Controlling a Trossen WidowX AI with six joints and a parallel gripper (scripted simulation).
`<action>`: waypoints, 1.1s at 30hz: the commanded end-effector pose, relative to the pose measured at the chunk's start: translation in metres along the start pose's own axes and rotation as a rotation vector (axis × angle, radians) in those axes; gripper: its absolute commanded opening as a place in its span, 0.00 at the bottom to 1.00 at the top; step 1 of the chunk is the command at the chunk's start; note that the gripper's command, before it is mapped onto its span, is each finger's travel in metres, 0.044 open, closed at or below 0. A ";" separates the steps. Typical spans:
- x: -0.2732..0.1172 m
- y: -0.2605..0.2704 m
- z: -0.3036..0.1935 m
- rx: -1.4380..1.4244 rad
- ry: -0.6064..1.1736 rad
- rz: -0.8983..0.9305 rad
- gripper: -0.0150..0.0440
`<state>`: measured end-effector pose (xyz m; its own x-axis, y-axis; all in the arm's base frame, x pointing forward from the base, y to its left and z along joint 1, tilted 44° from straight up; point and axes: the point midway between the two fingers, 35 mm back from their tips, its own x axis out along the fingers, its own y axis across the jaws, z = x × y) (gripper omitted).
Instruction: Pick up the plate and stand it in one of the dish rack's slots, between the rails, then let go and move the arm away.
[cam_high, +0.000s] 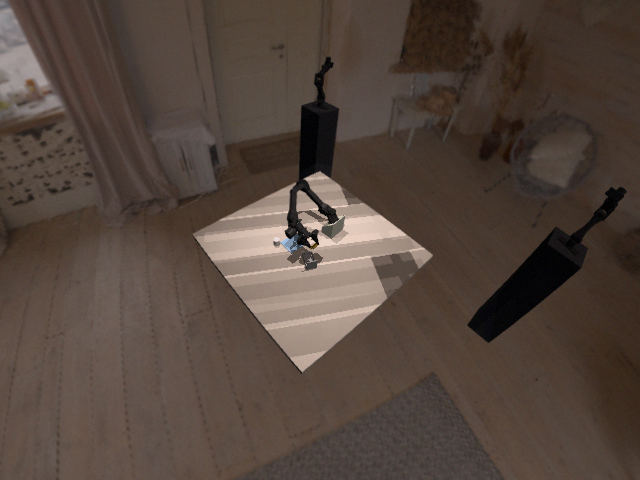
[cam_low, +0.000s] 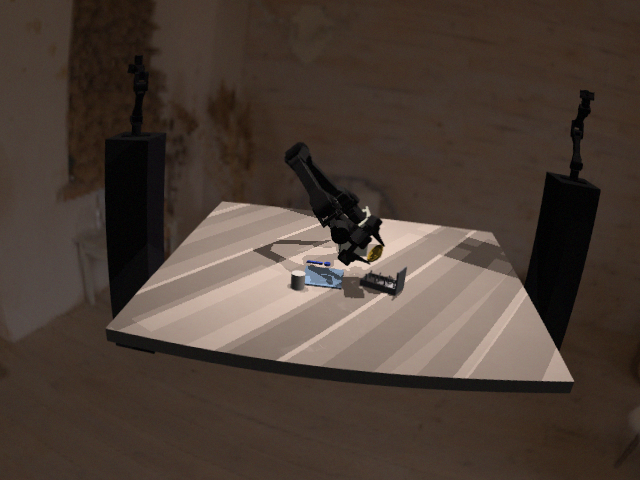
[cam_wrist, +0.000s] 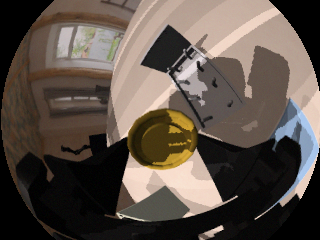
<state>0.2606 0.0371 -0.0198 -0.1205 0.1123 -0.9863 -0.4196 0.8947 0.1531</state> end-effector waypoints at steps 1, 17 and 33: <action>0.003 -0.003 -0.002 -0.072 -0.045 0.041 0.25; 0.006 -0.018 0.001 -0.404 -0.321 0.133 0.25; -0.001 -0.035 0.000 -0.745 -0.641 0.053 0.25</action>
<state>0.2770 0.0072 -0.0250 0.2307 0.5281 -0.8172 -0.8958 0.4432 0.0335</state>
